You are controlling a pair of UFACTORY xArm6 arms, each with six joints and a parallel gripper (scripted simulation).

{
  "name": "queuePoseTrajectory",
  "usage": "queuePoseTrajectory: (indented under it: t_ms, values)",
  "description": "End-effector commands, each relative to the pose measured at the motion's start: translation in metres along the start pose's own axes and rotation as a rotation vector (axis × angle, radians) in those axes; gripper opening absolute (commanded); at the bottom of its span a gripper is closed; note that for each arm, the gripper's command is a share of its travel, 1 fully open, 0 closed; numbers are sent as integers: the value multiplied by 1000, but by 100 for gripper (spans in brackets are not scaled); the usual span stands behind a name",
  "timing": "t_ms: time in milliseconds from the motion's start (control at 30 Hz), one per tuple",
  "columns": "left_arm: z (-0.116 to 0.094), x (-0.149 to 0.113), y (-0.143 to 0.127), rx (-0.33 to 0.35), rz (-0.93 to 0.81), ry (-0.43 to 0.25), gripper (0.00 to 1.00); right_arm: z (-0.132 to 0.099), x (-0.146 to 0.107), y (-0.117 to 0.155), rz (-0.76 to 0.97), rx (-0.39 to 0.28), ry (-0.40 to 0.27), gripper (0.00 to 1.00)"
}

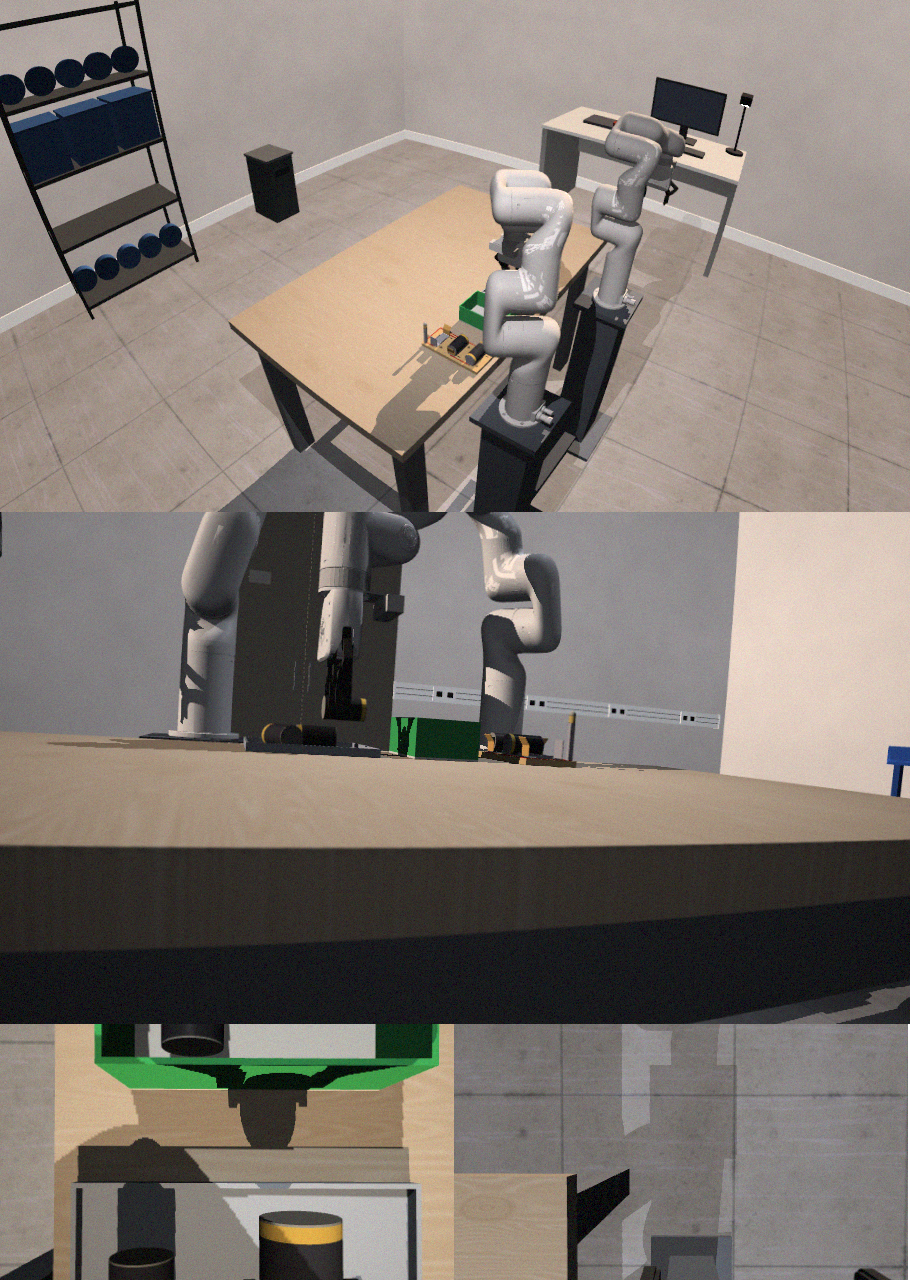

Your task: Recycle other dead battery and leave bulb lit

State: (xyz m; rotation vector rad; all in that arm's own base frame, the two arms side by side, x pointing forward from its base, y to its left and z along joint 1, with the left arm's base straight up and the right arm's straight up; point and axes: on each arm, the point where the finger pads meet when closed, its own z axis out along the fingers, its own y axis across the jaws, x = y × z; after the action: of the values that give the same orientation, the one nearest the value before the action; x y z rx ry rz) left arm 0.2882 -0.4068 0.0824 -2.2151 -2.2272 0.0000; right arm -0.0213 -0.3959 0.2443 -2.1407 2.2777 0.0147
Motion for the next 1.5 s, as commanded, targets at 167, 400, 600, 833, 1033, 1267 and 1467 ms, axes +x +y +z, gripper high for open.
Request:
queuePoseTrajectory:
  t_ms: [167, 400, 600, 833, 1033, 1267, 1467]
  values:
    - [-6, -3, 5, -8, -3, -16, 28, -6, 3, 0, -9, -4, 18, 100]
    - [-6, -3, 5, -8, -3, -16, 28, -6, 3, 0, -9, -4, 18, 100]
    - [9, -3, 5, -8, -3, -16, 28, -6, 3, 0, -9, -4, 18, 100]
    - [32, -3, 5, -8, -3, -16, 28, -6, 3, 0, -9, -4, 18, 100]
    - [39, -3, 5, -8, -3, -16, 28, -6, 3, 0, -9, -4, 18, 100]
    - [39, -3, 5, -8, -3, -16, 28, -6, 3, 0, -9, -4, 18, 100]
    - [39, -3, 5, -8, -3, -16, 51, -6, 3, 0, -9, -4, 18, 100]
